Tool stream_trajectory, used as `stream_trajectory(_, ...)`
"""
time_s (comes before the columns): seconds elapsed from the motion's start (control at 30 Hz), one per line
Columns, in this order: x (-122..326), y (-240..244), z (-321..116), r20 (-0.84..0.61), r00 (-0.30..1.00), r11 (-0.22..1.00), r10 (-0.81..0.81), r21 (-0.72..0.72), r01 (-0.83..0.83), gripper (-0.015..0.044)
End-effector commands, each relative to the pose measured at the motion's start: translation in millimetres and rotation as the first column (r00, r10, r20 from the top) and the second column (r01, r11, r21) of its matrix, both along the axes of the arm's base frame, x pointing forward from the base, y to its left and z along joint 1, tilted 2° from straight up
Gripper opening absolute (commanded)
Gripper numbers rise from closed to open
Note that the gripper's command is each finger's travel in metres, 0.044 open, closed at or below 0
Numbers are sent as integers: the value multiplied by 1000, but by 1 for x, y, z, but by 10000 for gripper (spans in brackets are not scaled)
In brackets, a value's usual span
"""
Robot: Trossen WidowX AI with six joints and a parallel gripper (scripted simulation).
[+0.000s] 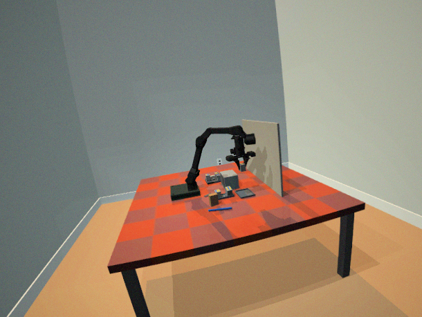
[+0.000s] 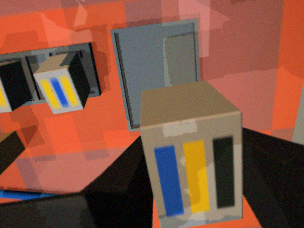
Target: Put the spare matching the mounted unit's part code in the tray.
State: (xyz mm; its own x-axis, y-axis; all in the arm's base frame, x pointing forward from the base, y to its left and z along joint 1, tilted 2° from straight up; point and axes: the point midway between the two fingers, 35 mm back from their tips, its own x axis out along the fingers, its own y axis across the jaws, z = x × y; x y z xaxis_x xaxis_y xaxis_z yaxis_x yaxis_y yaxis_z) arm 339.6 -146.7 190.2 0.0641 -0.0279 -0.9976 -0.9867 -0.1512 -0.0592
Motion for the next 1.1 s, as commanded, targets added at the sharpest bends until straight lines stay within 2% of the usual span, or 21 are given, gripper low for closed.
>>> stream_trajectory(0.0,0,-7,-2,-8,1000,1000,13,-1,-13,0)
stream_trajectory(1.07,6,-10,-24,-8,1000,1000,13,-2,-13,0)
